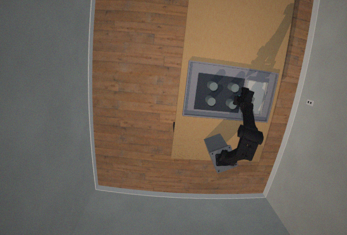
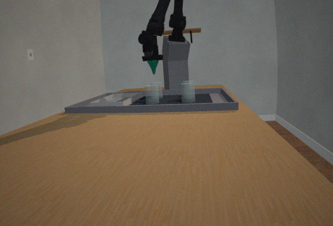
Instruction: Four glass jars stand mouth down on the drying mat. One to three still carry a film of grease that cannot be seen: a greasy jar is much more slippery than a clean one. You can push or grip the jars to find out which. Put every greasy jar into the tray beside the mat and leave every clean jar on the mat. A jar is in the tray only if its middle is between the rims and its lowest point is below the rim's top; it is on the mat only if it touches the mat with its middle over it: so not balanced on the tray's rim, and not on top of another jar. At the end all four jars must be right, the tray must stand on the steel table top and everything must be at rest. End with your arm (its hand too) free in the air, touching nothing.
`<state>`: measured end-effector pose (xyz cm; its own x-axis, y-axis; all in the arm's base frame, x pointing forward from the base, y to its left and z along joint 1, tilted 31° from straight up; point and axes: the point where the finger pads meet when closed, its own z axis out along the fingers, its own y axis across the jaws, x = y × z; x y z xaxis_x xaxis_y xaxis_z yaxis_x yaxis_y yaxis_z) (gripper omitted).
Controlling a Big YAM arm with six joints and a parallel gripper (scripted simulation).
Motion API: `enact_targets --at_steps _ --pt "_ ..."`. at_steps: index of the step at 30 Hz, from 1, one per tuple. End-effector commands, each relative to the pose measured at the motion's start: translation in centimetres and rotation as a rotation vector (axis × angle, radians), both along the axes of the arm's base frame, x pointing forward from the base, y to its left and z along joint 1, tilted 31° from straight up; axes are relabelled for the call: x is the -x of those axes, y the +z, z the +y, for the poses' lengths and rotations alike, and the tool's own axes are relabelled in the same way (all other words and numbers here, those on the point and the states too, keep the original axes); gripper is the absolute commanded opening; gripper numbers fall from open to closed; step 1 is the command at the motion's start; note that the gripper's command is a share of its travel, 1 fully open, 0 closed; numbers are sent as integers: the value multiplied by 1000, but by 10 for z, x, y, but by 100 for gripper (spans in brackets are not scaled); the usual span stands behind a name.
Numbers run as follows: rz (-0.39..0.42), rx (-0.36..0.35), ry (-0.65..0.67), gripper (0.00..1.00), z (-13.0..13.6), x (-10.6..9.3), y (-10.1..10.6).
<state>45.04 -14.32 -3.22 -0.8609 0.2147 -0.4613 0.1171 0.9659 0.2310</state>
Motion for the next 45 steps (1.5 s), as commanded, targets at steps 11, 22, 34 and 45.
enact_targets --at_steps 11,22,34,45 --pt "7 1 -5 0 38 -1 14" --pt "7 1 -5 0 107 -13 33" --pt "7 1 -5 0 169 -24 49" --pt "7 1 -5 0 169 -24 49"
